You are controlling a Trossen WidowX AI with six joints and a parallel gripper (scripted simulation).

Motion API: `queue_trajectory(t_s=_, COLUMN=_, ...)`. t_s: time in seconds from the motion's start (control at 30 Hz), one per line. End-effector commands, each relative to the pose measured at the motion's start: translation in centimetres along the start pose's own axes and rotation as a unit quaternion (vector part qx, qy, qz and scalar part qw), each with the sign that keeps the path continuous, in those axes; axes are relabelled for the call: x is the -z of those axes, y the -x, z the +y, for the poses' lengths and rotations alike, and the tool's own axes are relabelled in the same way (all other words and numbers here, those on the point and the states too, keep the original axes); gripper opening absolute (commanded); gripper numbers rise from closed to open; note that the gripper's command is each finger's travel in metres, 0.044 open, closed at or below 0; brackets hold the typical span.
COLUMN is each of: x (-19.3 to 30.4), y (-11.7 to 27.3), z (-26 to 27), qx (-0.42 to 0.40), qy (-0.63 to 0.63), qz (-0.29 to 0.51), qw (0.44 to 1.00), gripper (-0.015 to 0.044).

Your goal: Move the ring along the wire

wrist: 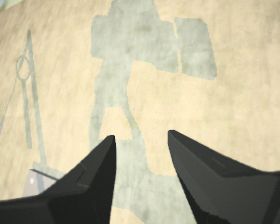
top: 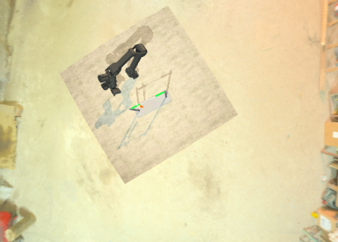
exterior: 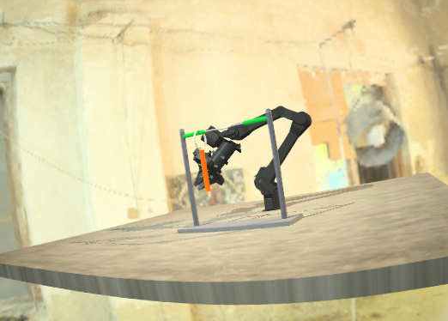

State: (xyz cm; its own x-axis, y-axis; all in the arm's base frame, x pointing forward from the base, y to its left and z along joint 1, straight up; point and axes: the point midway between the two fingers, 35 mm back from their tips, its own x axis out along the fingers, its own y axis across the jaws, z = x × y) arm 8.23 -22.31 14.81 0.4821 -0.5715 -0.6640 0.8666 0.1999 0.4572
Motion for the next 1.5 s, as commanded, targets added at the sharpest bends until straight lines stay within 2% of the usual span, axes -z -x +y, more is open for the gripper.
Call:
queue_trajectory(t_s=0.0, x=2.6, y=-0.8, z=2.8, qx=-0.083, qy=0.103, qz=-0.007, qw=0.991, gripper=0.0160)
queue_trajectory(t_s=0.23, x=7.4, y=-2.2, z=6.9, qx=-0.263, qy=0.240, qz=-0.006, qw=0.934, gripper=0.0160)
queue_trajectory(t_s=0.47, x=14.0, y=-0.7, z=9.7, qx=-0.463, qy=0.348, qz=-0.015, qw=0.815, gripper=0.0160)
queue_trajectory(t_s=0.57, x=15.8, y=0.2, z=10.0, qx=-0.510, qy=0.368, qz=-0.022, qw=0.777, gripper=0.0160)
queue_trajectory(t_s=0.87, x=16.1, y=0.3, z=10.1, qx=-0.515, qy=0.376, qz=-0.023, qw=0.770, gripper=0.0160)
queue_trajectory(t_s=1.47, x=15.1, y=-0.2, z=14.6, qx=-0.425, qy=0.449, qz=-0.087, qw=0.781, gripper=0.0160)
